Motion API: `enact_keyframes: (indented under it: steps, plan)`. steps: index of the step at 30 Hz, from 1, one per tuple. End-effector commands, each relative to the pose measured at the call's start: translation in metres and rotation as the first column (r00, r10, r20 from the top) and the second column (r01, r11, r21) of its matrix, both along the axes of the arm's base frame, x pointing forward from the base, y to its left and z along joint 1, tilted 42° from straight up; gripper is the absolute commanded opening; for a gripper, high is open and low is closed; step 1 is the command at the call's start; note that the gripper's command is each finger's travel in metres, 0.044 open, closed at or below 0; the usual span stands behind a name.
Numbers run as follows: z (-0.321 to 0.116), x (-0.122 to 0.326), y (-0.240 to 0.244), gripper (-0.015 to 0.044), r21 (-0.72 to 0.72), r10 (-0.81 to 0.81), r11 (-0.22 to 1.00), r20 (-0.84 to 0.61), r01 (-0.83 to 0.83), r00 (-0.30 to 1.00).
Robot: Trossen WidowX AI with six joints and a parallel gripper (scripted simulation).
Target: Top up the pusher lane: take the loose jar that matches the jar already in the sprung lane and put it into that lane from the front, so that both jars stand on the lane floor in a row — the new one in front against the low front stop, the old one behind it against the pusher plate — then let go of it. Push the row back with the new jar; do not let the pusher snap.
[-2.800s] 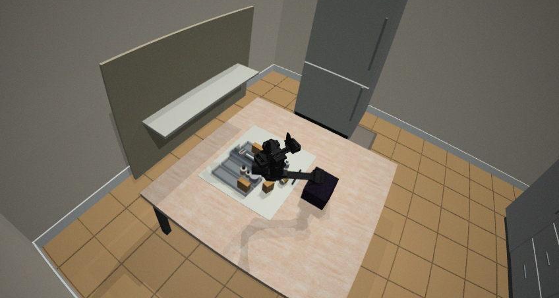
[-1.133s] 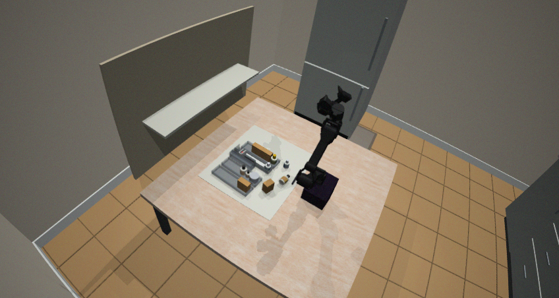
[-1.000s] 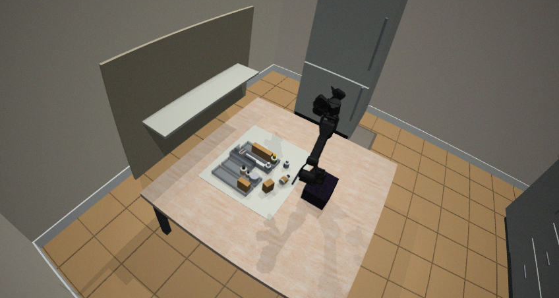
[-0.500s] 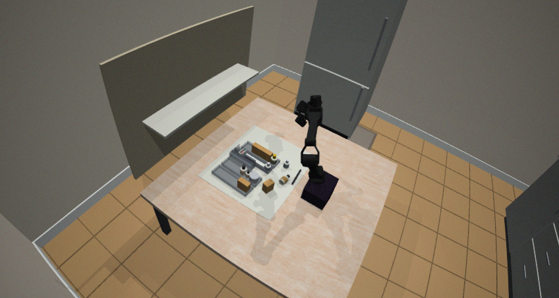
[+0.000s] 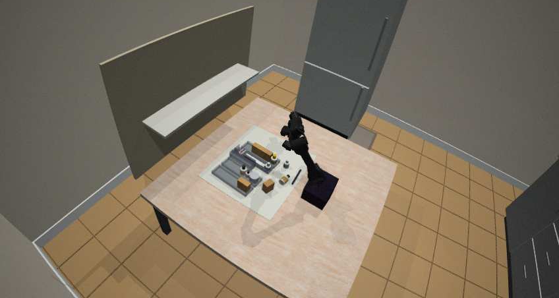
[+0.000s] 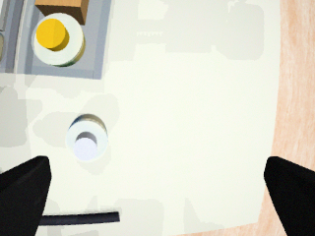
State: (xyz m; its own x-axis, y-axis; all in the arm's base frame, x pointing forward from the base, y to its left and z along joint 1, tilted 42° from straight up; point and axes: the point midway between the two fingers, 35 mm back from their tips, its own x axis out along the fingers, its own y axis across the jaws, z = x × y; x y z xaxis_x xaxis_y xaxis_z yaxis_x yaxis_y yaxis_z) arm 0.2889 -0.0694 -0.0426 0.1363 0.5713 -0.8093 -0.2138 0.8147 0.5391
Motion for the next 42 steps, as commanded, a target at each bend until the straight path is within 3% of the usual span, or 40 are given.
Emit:
enact_keyframes:
  steps: [1, 42]
  plan:
    - [-0.023, -0.029, 0.052, 0.0440, 0.114, 0.114, 0.989, -0.190, -0.093, 0.975]
    - [-0.079, -0.031, 0.107, 0.0440, 0.121, 0.120, 0.988, -0.199, -0.097, 0.973]
